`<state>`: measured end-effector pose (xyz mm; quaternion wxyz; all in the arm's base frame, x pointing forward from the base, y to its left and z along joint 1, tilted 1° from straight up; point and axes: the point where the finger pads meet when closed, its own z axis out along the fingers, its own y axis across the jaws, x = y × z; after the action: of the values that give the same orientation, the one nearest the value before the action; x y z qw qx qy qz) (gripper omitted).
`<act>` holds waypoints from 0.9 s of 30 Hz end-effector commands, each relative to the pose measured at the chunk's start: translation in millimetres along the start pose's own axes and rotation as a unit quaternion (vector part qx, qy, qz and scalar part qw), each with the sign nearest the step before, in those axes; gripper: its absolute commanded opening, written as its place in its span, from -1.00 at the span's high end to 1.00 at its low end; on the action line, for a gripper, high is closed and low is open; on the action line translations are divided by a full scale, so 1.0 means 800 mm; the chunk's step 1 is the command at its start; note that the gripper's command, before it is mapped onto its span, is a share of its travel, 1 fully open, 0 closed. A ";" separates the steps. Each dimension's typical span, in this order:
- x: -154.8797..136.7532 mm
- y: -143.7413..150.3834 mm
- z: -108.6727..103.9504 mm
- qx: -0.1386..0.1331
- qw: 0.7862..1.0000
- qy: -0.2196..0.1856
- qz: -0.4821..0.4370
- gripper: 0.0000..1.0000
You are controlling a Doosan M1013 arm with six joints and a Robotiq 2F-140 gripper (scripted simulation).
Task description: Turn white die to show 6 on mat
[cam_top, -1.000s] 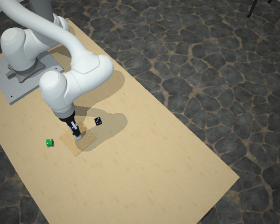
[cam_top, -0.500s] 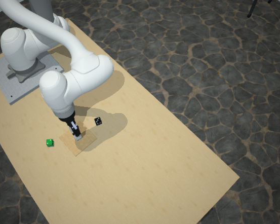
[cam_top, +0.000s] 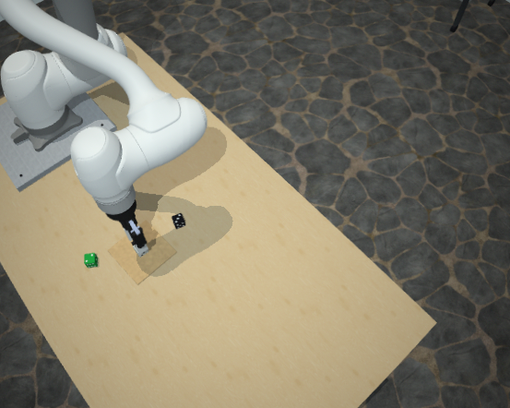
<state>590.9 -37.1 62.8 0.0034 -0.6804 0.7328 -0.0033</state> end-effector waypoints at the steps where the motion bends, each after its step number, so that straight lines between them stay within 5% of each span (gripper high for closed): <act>1: 0.000 0.000 -0.007 0.000 1.000 0.000 0.000 0.44; 22: 0.000 0.000 -0.045 -0.001 1.000 0.002 0.000 0.44; 27: -0.002 0.004 -0.042 -0.008 0.998 0.058 0.000 0.44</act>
<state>588.6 -35.8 97.3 -0.0205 -0.6808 0.7319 -0.0191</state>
